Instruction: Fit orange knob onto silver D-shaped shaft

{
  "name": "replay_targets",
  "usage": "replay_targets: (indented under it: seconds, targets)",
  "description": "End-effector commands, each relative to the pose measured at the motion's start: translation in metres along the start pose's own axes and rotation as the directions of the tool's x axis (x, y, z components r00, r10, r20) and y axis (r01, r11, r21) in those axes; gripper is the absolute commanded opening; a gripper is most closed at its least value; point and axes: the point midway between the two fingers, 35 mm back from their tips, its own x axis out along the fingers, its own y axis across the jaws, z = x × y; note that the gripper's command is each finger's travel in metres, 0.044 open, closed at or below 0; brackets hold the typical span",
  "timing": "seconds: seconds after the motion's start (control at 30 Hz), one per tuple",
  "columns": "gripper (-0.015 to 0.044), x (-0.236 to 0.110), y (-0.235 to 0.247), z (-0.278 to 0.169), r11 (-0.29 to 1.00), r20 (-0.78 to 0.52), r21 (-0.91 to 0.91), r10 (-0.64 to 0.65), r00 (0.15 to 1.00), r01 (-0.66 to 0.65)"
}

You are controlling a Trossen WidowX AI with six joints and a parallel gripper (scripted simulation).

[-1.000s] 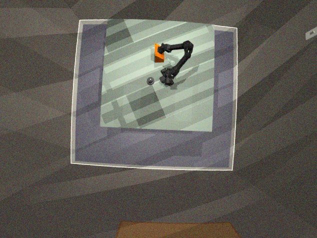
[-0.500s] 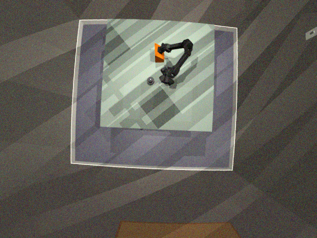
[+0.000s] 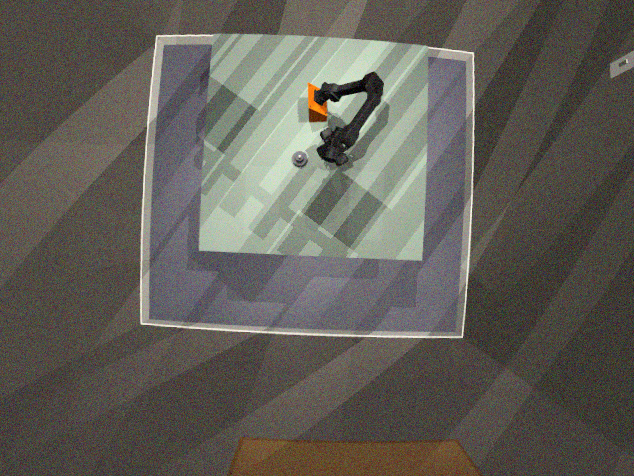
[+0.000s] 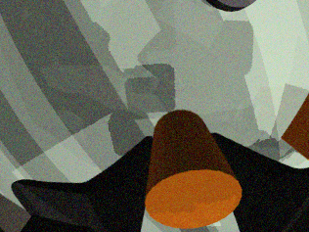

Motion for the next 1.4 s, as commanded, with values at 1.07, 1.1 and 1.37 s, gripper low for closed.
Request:
replay_targets:
  seconds: [1.07, 1.1, 1.37]
  targets:
    - [0.0, -0.021, -0.022, 0.064, 1.0, 0.01, -0.004, 0.007, 1.0, -0.007]
    - [0.0, -0.02, -0.023, 0.067, 1.0, 0.01, -0.004, 0.007, 1.0, -0.006]
    - [0.0, -0.013, -0.034, 0.09, 1.0, 0.011, -0.004, 0.006, 1.0, -0.006]
